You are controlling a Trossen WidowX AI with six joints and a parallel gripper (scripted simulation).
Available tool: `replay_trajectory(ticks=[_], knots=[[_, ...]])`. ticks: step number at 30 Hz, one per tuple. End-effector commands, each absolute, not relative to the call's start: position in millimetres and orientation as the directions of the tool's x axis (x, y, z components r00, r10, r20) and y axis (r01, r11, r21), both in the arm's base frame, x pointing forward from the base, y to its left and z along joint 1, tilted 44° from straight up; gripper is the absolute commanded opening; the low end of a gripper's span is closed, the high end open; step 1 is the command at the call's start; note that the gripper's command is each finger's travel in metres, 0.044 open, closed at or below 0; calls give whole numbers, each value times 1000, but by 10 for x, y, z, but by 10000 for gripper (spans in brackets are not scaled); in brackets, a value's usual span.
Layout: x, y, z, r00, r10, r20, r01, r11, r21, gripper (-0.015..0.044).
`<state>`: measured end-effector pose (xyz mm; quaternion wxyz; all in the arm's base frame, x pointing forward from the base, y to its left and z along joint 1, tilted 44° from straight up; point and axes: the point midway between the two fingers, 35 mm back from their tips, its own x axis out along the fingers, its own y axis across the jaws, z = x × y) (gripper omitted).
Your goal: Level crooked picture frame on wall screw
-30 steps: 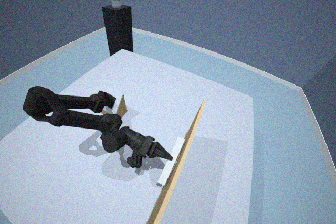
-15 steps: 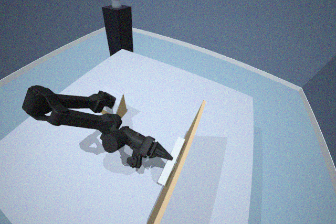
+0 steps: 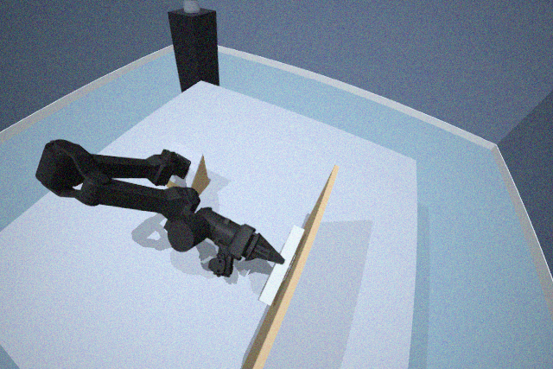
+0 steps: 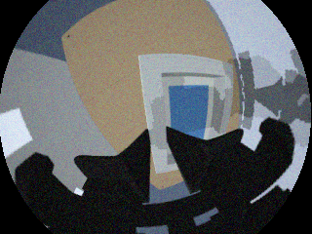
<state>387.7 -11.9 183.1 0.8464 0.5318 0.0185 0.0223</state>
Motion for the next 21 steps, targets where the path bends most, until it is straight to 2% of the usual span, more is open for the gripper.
replay_trajectory(ticks=[1,21], knots=[[3873,-77,1908,998,69,11,-40,430,902,0],[3871,-57,1950,998,69,11,-40,430,902,0]])
